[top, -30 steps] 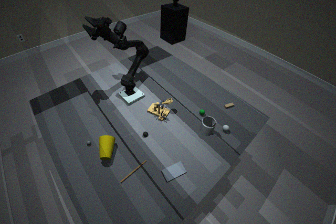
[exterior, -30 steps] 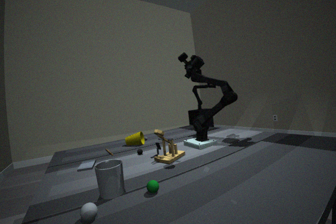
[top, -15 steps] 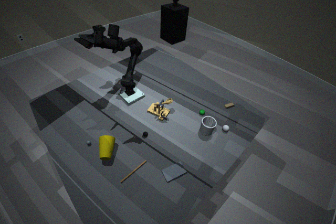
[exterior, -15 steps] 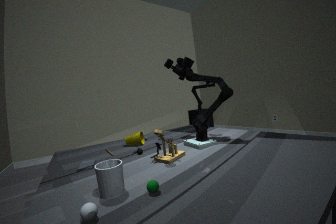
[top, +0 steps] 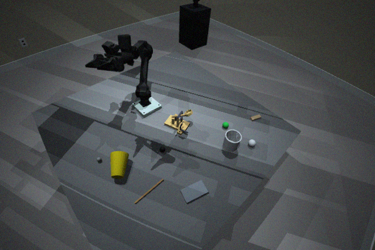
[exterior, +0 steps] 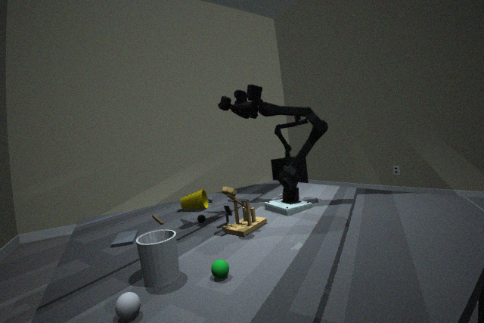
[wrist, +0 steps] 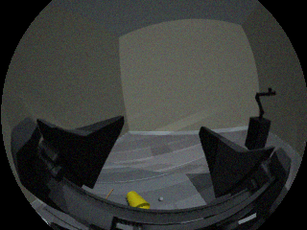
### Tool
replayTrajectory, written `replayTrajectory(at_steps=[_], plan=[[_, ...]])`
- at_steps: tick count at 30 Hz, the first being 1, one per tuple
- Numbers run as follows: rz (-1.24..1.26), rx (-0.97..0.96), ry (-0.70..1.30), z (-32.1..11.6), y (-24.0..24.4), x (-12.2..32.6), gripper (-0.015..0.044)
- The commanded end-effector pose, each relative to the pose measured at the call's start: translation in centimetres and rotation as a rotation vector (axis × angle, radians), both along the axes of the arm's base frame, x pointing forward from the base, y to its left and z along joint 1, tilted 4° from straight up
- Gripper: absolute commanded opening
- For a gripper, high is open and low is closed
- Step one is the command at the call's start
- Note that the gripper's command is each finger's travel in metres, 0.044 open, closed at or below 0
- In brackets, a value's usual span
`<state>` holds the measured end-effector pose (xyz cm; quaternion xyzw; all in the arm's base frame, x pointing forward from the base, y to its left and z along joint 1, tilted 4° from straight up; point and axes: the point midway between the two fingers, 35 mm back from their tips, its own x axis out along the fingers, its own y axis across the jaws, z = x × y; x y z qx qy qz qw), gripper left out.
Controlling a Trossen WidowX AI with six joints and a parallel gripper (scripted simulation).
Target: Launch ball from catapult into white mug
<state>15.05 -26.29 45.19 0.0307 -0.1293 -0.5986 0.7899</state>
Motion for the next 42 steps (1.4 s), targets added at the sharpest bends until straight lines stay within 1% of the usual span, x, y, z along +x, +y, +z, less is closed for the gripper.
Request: replayTrajectory(at_steps=[1, 11, 24, 33, 42], plan=[[0.085, 0.063, 0.097, -1.9, -0.1, 3.1, 0.0440], [0.301, 0.196, 0.325, -6.8, 1.8, 9.7, 0.0440], [0.594, 0.331, 0.625, -13.1, 7.2, 16.5, 0.0440], [0.791, 0.424, 0.847, -17.8, 12.3, 19.4, 0.0440], [0.977, 0.505, 1.078, -22.1, 18.0, 20.6, 0.0440]])
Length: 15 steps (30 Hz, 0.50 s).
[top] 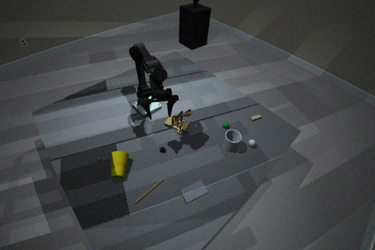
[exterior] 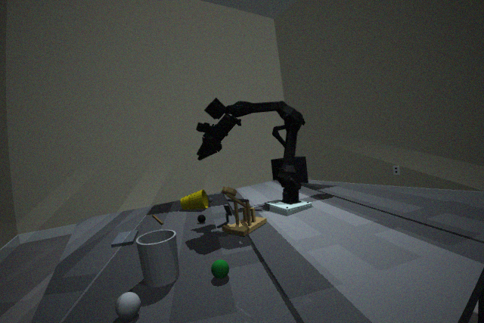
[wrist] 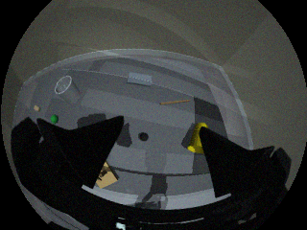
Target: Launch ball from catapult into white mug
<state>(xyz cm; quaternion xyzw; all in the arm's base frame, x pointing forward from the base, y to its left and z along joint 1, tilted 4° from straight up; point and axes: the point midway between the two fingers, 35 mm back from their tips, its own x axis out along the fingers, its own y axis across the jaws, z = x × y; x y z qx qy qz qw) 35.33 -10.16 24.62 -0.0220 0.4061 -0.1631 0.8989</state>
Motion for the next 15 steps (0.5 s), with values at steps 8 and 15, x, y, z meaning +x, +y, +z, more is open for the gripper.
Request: replayTrajectory(at_steps=[8, 15], plan=[[0.241, 0.080, 0.280, -4.9, 7.0, 0.0, 0.0440], [0.379, 0.116, 0.453, -7.4, 11.3, -1.2, 0.0440]])
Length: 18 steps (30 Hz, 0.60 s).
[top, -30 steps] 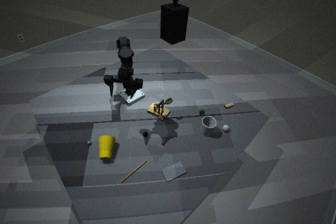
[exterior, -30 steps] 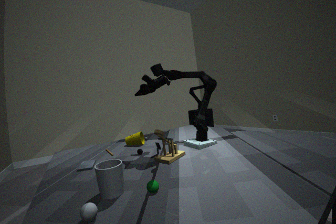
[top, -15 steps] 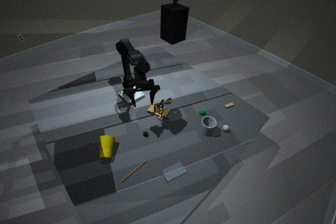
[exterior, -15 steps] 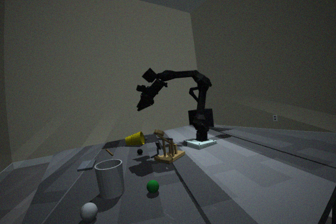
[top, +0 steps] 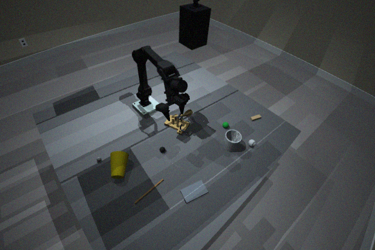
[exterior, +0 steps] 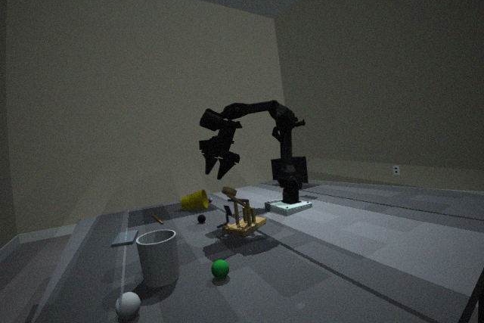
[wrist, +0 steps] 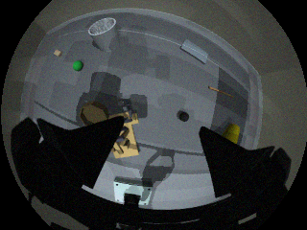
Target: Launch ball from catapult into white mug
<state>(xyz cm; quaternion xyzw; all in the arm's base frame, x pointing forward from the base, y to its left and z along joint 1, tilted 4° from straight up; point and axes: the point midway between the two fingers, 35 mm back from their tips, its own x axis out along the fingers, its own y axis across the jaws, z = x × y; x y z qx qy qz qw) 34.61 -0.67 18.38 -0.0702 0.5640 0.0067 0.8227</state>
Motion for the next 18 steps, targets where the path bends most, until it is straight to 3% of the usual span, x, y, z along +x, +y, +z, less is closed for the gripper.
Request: replayTrajectory(at_steps=[1, 12, 17, 18], plan=[[0.083, 0.019, 0.104, -1.5, 2.4, -0.7, 0.0440], [0.290, 0.056, 0.394, -4.1, 7.8, -4.5, 0.0440], [0.302, 0.057, 0.412, -4.2, 8.0, -4.8, 0.0440], [0.302, 0.057, 0.412, -4.2, 8.0, -4.8, 0.0414]])
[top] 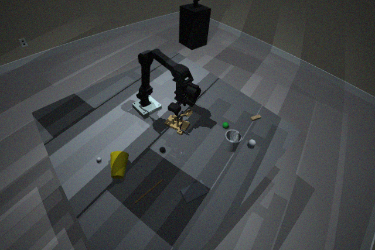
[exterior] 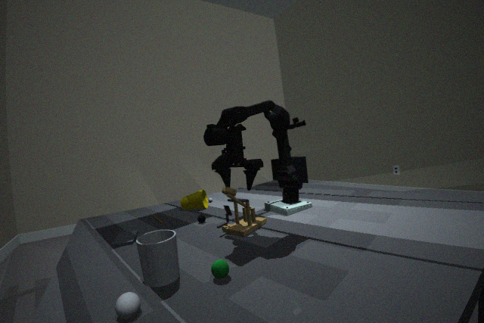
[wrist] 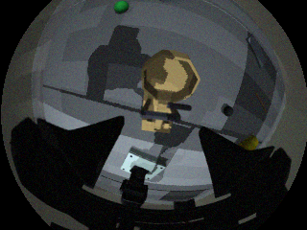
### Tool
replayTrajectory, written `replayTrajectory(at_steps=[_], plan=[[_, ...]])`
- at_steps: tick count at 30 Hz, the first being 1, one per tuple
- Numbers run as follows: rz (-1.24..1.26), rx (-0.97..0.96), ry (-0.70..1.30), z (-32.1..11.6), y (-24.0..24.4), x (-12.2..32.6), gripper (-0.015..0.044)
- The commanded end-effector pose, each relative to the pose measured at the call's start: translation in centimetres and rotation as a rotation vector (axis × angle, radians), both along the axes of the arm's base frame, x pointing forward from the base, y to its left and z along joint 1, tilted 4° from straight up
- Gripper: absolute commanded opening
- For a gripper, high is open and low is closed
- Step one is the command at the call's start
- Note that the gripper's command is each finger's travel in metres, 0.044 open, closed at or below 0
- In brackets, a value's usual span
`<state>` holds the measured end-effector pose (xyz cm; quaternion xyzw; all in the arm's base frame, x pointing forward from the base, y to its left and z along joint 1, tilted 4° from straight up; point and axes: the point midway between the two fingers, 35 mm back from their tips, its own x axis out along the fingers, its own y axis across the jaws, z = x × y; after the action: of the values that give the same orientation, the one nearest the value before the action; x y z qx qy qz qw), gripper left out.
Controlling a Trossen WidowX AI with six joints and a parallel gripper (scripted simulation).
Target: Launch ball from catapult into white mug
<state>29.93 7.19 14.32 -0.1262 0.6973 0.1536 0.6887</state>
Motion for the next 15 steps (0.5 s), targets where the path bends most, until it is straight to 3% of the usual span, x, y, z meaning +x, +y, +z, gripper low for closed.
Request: replayTrajectory(at_steps=[1, 15], plan=[[0.011, 0.003, 0.018, -0.15, 0.18, -0.12, 0.0387], [0.011, 0.003, 0.018, -0.15, 0.18, -0.12, 0.0020]])
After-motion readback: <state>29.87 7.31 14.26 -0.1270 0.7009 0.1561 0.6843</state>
